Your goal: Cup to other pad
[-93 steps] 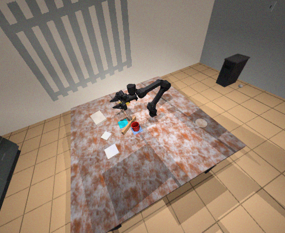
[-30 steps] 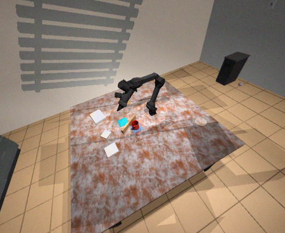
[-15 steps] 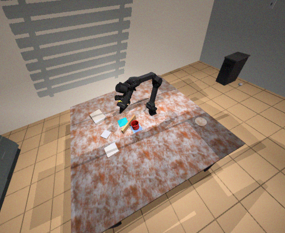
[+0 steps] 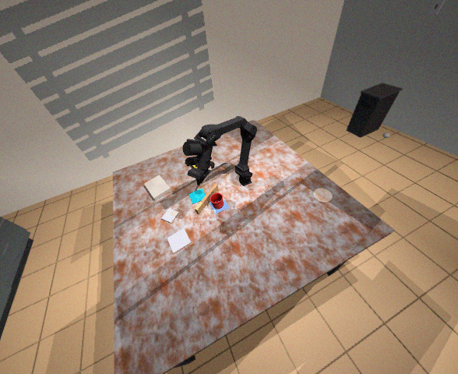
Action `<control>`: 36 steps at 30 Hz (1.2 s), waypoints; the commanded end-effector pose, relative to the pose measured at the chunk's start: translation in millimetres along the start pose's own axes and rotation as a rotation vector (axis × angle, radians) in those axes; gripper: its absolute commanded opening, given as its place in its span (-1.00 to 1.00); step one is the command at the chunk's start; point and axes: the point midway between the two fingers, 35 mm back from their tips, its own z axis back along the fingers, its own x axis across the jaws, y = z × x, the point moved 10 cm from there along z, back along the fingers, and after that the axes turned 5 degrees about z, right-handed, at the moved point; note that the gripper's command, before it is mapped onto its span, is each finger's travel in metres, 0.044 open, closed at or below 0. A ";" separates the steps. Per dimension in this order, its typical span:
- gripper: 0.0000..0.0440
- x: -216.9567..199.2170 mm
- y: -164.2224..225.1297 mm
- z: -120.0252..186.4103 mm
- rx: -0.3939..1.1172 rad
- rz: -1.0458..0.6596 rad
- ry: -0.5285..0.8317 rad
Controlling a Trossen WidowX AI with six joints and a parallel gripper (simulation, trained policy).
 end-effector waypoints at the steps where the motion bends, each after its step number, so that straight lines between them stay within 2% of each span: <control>1: -0.46 0.8 0.8 -6.3 0.033 -0.021 0.052; 24: -0.40 -14.2 6.1 -43.6 0.199 -0.107 0.371; 36: -0.33 -25.9 11.9 -66.9 0.234 -0.143 0.488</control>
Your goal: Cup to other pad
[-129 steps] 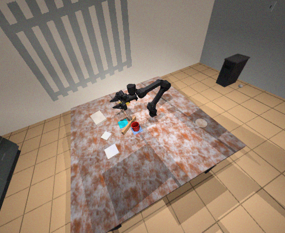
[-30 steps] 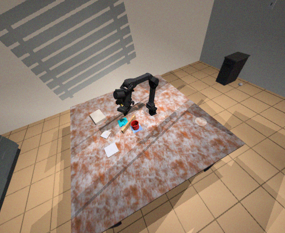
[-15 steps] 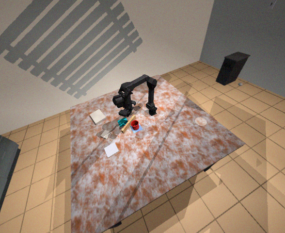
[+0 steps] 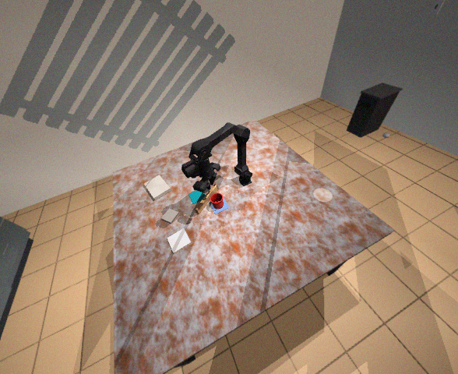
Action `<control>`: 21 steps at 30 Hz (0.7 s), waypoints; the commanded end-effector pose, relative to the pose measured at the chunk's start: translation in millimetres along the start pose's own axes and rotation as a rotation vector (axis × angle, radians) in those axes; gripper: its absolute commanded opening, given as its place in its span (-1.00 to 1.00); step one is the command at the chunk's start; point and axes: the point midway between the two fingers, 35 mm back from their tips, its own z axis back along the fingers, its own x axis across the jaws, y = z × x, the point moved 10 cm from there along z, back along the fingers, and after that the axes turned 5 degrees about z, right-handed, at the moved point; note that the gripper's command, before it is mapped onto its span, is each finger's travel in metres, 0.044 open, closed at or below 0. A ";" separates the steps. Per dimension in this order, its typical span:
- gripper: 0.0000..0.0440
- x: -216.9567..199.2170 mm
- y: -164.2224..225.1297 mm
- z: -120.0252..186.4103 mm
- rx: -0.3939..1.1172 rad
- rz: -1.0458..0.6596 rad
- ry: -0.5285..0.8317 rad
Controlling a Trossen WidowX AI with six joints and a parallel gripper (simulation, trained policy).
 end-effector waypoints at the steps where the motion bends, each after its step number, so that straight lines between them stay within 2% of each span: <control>1: -0.32 0.8 -0.3 -11.6 0.013 -0.011 0.043; 21: -0.26 1.6 7.0 -65.7 0.044 -0.010 0.168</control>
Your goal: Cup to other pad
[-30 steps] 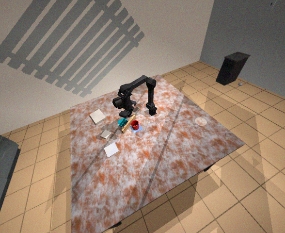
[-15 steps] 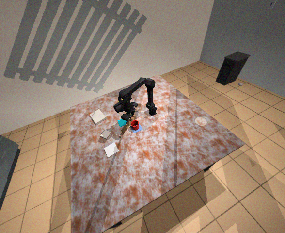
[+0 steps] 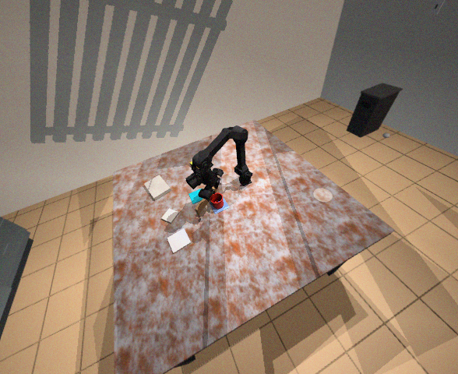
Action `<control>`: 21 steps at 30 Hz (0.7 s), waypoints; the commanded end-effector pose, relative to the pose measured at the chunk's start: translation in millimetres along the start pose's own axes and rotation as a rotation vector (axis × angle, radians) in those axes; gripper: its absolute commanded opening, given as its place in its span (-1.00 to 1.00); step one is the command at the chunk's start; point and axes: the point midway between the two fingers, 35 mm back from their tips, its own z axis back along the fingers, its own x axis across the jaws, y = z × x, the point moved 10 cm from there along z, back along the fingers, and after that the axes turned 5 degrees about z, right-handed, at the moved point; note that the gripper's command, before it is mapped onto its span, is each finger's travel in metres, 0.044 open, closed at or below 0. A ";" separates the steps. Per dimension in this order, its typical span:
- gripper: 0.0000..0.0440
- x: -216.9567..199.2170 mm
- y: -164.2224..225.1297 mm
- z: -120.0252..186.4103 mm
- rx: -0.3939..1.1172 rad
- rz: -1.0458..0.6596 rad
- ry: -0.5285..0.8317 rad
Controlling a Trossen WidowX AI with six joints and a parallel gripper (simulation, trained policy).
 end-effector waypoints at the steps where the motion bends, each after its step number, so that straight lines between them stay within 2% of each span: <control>1: -0.26 2.6 1.4 -12.6 0.006 0.006 0.028; 19: -0.27 7.8 8.4 -71.6 0.019 0.108 0.074; 21: -0.45 7.9 8.9 -76.6 0.017 0.127 0.071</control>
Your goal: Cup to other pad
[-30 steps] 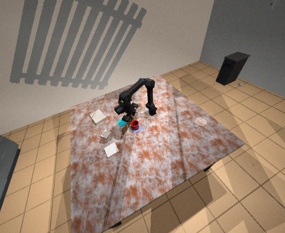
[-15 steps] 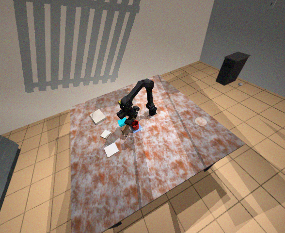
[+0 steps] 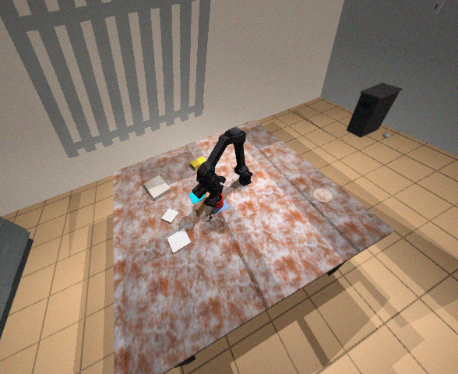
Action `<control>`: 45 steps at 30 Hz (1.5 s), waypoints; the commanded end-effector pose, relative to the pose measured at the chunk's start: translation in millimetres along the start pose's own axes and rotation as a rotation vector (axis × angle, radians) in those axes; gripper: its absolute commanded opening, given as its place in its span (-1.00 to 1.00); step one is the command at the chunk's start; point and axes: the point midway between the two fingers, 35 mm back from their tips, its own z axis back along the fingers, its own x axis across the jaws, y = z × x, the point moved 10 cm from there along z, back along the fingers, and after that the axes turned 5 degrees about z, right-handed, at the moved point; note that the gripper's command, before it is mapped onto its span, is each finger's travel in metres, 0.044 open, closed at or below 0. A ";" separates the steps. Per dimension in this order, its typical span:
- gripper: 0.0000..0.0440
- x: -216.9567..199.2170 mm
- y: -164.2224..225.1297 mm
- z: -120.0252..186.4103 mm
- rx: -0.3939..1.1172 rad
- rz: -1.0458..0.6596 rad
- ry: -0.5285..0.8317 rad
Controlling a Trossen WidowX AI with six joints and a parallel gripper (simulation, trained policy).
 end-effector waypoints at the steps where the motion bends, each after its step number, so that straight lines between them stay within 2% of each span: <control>1: -0.56 1.0 0.8 -11.4 0.002 0.036 0.010; 4: -0.85 0.5 0.0 -14.5 -0.006 0.060 0.006; 6: -0.92 0.2 -1.0 -13.0 -0.014 0.069 -0.002; 16: -0.89 -1.7 -6.0 2.4 -0.036 0.046 -0.051; 30: -0.96 -14.2 -16.2 39.4 -0.060 -0.063 -0.131; 45: -1.00 -30.4 -46.6 68.7 -0.127 -0.193 -0.229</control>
